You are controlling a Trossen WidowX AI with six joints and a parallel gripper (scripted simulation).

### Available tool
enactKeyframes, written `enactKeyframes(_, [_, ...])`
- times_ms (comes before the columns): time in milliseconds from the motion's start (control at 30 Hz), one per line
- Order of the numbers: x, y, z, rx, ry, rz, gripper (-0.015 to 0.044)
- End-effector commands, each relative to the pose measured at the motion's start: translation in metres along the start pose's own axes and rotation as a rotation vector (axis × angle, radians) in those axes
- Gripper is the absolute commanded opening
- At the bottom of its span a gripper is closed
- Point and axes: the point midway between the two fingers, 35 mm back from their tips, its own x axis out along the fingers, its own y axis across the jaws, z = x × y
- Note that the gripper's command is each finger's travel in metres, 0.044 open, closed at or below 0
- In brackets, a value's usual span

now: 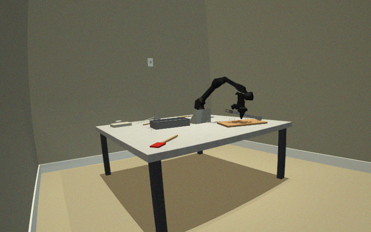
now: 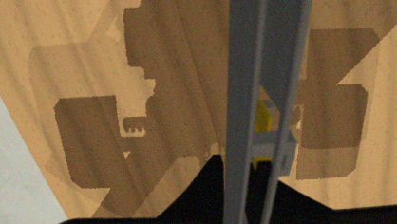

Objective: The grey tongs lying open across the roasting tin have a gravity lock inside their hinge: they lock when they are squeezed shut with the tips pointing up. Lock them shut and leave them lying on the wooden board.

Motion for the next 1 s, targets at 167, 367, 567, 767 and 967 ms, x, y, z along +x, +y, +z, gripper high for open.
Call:
enactKeyframes(167, [0.0,0.0,0.0,0.0,0.0,0.0,0.006])
enactKeyframes(367, [0.0,0.0,0.0,0.0,0.0,0.0,0.0217])
enactKeyframes(567, [0.0,0.0,0.0,0.0,0.0,0.0,0.0375])
enactKeyframes(767, [-0.002,0.001,0.002,0.0,0.0,0.0,0.044])
enactKeyframes(967, [-0.054,0.021,0.05,0.004,0.008,0.011,0.044])
